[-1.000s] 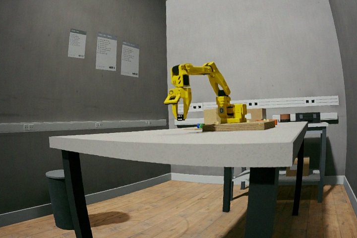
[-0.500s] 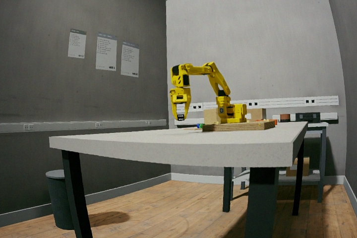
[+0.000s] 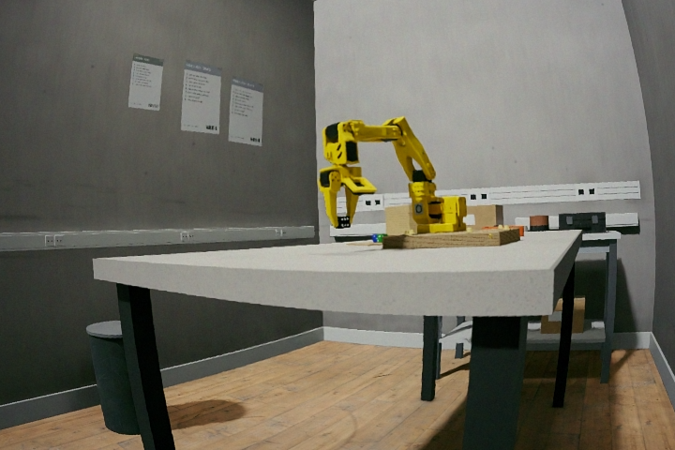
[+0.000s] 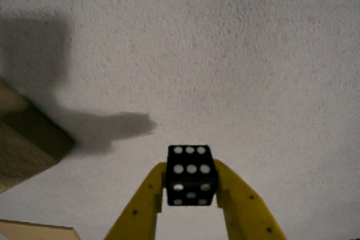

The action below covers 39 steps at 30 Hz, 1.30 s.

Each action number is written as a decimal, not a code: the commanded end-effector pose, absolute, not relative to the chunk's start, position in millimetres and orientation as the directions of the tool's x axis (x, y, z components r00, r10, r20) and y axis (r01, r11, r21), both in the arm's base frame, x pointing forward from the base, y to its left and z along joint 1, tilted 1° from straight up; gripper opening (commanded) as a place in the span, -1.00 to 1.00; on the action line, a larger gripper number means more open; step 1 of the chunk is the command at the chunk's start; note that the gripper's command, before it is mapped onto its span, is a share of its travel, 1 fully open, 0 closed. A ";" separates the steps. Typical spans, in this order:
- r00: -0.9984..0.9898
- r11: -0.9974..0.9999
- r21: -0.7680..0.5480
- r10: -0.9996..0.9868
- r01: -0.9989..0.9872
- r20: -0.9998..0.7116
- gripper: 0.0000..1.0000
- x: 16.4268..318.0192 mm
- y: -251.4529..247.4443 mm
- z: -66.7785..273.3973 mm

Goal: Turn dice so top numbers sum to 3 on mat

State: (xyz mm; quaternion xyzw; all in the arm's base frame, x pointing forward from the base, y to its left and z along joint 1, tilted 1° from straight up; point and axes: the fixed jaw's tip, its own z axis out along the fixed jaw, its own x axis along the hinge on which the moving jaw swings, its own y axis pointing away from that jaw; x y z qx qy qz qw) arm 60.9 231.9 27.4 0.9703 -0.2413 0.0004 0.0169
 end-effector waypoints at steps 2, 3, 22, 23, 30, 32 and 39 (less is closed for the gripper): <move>0.968 -0.968 0.011 -0.252 -0.252 0.000 -1.00 61.4 233.7 33.5; 0.978 -0.978 0.011 -0.208 -0.208 -0.001 -1.00 61.8 233.6 33.5; 0.861 -0.861 0.008 0.508 0.508 -0.008 -1.00 67.4 234.7 33.4; 0.861 -0.861 0.008 0.508 0.508 -0.008 -1.00 67.4 234.7 33.4; 0.726 -0.726 0.006 0.687 0.688 -0.009 -1.00 68.8 235.8 33.4; 0.678 -0.678 0.005 0.735 0.735 -0.010 -1.00 69.2 236.2 33.4; 0.514 -0.514 0.003 0.858 0.858 -0.011 -1.00 70.1 237.5 33.4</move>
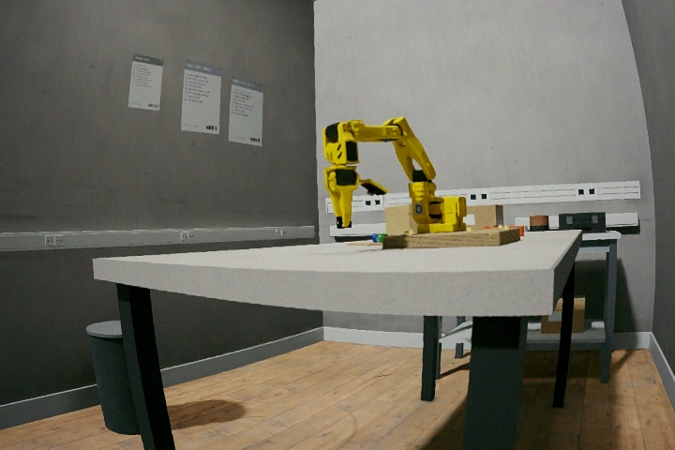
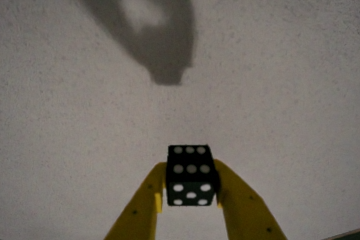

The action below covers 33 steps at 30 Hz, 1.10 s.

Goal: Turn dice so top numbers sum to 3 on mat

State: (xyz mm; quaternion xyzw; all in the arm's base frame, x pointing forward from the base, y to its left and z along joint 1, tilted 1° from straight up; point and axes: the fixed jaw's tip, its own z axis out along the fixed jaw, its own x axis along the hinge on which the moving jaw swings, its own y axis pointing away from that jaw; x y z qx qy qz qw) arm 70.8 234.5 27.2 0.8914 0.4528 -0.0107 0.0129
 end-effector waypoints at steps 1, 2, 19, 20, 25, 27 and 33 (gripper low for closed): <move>0.514 -0.514 0.003 0.858 0.858 -0.011 -1.00 70.1 237.5 33.4; 0.514 -0.514 0.003 0.858 0.858 -0.011 -1.00 70.1 237.5 33.4; 0.282 -0.282 0.000 0.959 0.959 -0.011 -1.00 70.9 239.4 33.4; 0.274 -0.274 0.000 0.962 0.962 -0.011 -1.00 70.9 239.4 33.4; 0.248 -0.248 0.000 0.969 0.969 -0.011 -1.00 70.9 239.6 33.4; 0.242 -0.242 0.000 0.970 0.970 -0.011 -1.00 70.9 239.7 33.4; 0.237 -0.237 0.000 0.971 0.972 -0.011 -1.00 70.9 239.7 33.4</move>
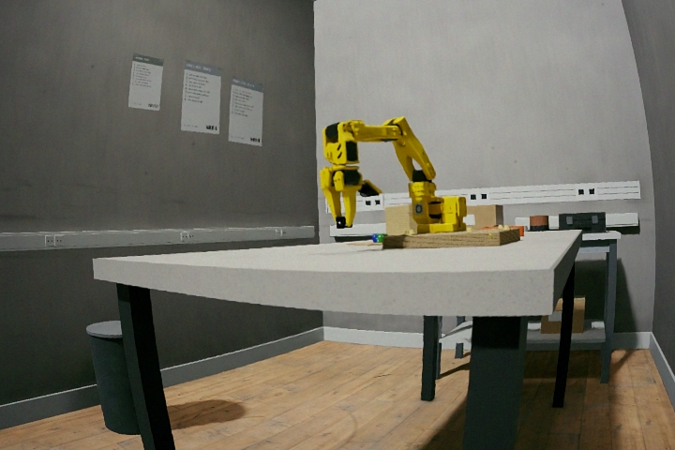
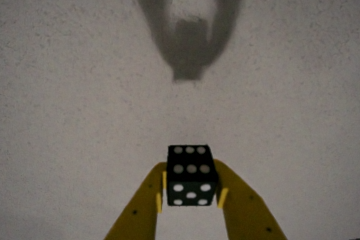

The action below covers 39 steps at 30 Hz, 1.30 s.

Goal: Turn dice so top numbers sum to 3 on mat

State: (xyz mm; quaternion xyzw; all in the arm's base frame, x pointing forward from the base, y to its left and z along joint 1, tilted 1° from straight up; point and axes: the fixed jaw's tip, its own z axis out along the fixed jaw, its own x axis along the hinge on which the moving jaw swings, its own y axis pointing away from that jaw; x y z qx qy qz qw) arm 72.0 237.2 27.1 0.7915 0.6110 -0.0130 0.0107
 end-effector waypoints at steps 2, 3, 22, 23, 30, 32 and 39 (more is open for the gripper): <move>0.237 -0.237 0.000 0.971 0.972 -0.011 -1.00 70.9 239.7 33.4; 0.237 -0.237 0.000 0.971 0.972 -0.011 -1.00 70.9 239.7 33.4; 0.257 -0.257 0.000 0.966 0.966 -0.012 -1.00 76.2 239.0 27.1; 0.259 -0.259 0.000 0.966 0.966 -0.012 -1.00 76.7 238.9 26.5; 0.268 -0.268 0.000 0.963 0.963 -0.012 -1.00 79.0 238.4 23.7; 0.269 -0.269 0.000 0.963 0.963 -0.012 -1.00 79.2 238.4 23.4; 0.281 -0.281 0.000 0.960 0.960 -0.005 -1.00 82.1 236.9 23.1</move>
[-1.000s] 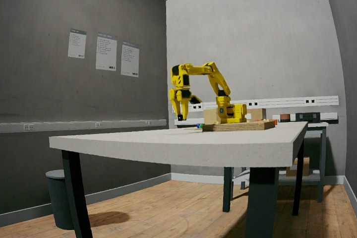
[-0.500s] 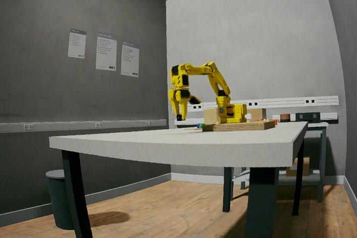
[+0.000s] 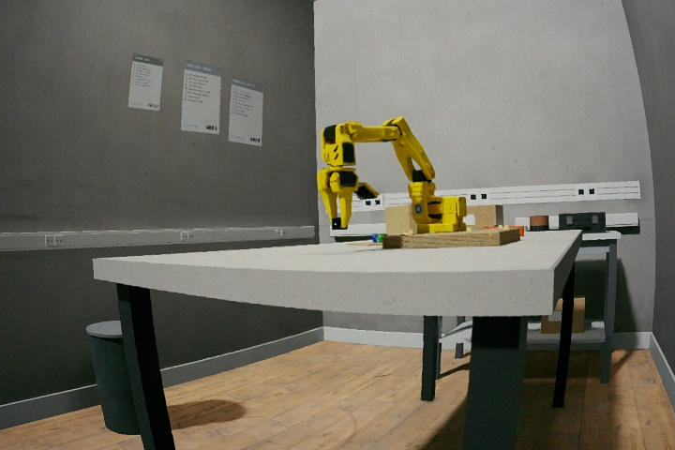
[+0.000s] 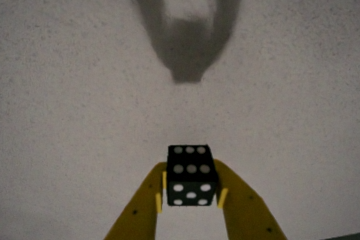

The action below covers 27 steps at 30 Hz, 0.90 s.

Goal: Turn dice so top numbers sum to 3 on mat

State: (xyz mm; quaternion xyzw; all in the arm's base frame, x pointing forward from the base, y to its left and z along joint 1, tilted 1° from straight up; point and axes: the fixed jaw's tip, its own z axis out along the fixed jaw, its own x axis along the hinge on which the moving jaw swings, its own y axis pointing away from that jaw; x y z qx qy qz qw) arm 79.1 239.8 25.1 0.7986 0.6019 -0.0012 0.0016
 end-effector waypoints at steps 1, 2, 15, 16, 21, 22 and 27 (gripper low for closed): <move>0.281 -0.281 0.000 0.960 0.960 -0.005 -1.00 82.1 236.9 23.1; 0.281 -0.281 0.000 0.960 0.960 -0.005 -1.00 82.1 236.9 23.1; 0.281 -0.281 0.000 0.960 0.960 -0.005 -1.00 82.1 236.9 23.1; 0.281 -0.281 0.000 0.960 0.960 -0.005 -1.00 82.1 236.9 23.1; 0.281 -0.281 0.000 0.960 0.960 -0.005 -1.00 82.1 236.9 21.2; 0.281 -0.281 0.000 0.960 0.960 -0.005 -1.00 82.1 236.9 20.5; 0.281 -0.281 0.000 0.960 0.960 -0.005 -1.00 82.1 236.8 17.5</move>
